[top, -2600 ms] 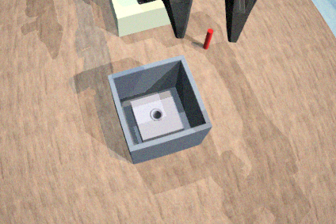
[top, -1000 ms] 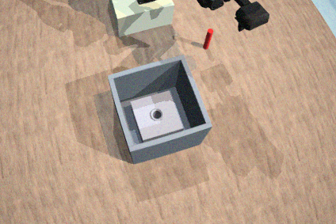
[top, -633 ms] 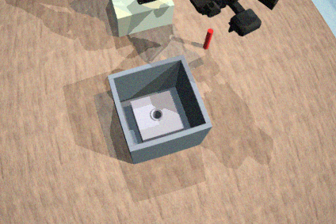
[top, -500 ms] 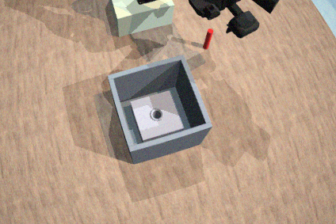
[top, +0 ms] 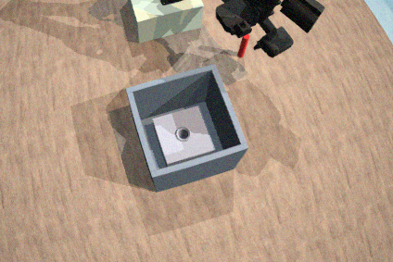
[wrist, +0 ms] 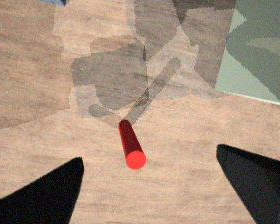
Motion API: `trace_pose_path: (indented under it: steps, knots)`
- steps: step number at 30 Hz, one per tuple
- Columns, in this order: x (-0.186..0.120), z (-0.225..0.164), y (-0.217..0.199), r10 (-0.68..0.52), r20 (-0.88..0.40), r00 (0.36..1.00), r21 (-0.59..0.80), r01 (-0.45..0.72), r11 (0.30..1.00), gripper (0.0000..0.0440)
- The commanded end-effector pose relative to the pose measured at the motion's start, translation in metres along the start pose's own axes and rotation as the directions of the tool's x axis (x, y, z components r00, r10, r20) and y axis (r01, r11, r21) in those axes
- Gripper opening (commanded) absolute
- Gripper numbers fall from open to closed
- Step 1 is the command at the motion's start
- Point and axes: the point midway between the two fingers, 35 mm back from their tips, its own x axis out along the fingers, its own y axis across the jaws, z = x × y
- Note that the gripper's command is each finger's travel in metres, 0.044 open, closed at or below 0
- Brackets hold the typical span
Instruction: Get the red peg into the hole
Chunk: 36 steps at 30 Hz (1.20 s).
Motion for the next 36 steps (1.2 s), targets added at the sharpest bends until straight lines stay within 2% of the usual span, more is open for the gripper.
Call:
trace_pose_path:
  steps: [1,10,13,28,29,36]
  knots:
    - [0.008,0.002,0.000,-0.001,0.014,1.000,-0.004,0.001,1.000,0.0430]
    - [0.035,0.006,0.001,0.007,0.038,0.999,0.017,-0.008,1.000,0.0415]
    - [0.042,0.006,0.002,0.011,0.043,0.999,0.022,-0.012,1.000,0.0397]
    - [0.066,-0.007,0.019,0.041,0.011,0.999,-0.045,-0.041,0.998,0.0037]
    - [0.066,-0.008,0.020,0.044,0.007,0.999,-0.052,-0.043,0.998,0.0021]
    - [0.052,-0.008,0.028,0.090,-0.014,0.996,-0.025,-0.090,0.996,0.0006]
